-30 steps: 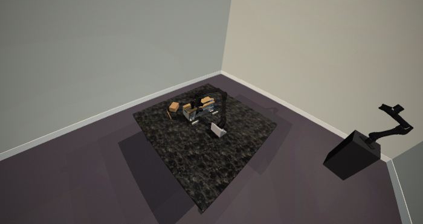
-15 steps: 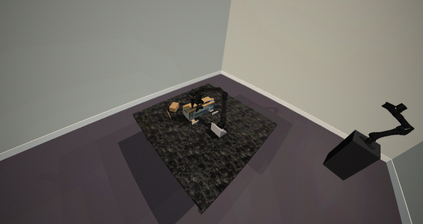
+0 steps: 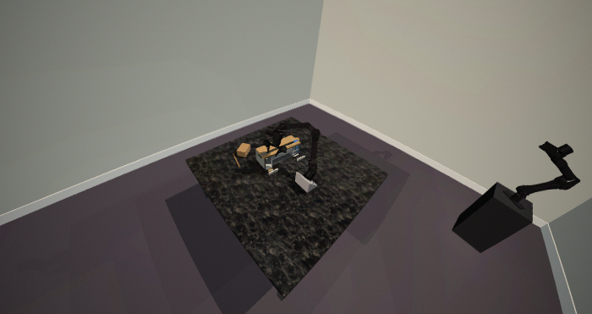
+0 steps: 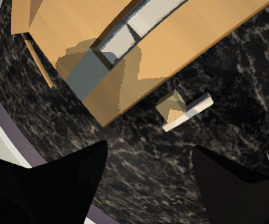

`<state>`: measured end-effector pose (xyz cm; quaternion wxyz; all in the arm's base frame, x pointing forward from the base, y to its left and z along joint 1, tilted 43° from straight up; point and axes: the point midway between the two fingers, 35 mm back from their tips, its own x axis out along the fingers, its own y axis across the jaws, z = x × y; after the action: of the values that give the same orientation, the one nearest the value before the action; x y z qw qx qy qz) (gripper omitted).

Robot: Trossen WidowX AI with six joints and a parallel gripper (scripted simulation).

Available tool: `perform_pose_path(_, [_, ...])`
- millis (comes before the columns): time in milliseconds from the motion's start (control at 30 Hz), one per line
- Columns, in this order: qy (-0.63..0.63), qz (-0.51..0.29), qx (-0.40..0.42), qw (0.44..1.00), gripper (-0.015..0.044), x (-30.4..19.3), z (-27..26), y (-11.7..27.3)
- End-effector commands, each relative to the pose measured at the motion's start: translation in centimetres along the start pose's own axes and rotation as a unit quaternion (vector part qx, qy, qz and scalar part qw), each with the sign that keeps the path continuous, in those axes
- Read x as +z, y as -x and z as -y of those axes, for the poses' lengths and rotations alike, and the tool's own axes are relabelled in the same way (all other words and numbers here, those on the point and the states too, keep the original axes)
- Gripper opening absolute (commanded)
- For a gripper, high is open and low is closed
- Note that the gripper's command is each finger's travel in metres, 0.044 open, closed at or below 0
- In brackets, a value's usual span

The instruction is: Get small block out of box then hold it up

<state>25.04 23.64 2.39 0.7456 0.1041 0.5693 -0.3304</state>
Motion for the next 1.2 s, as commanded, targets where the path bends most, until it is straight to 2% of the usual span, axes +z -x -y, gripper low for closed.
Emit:
perform_pose_path(0, [0.253,0.027,-0.019,0.967,0.0285,-0.5,0.1,-0.5])
perform_pose_path(167, [0.497,0.047,-0.044,0.866,0.0285,-0.9,-0.1,-0.7])
perform_pose_path(333, [0.704,0.057,-0.077,0.704,0.0285,-1.3,-0.2,-0.8])
perform_pose_path(400, [0.748,0.058,-0.088,0.655,0.0285,-1.5,-0.2,-0.8])
perform_pose_path(800, [0.937,0.041,-0.151,0.314,0.0285,-2.2,-0.5,-0.9])
perform_pose_path(1167, [0.979,-0.007,-0.198,-0.037,0.0285,-2.8,-0.8,-0.9])
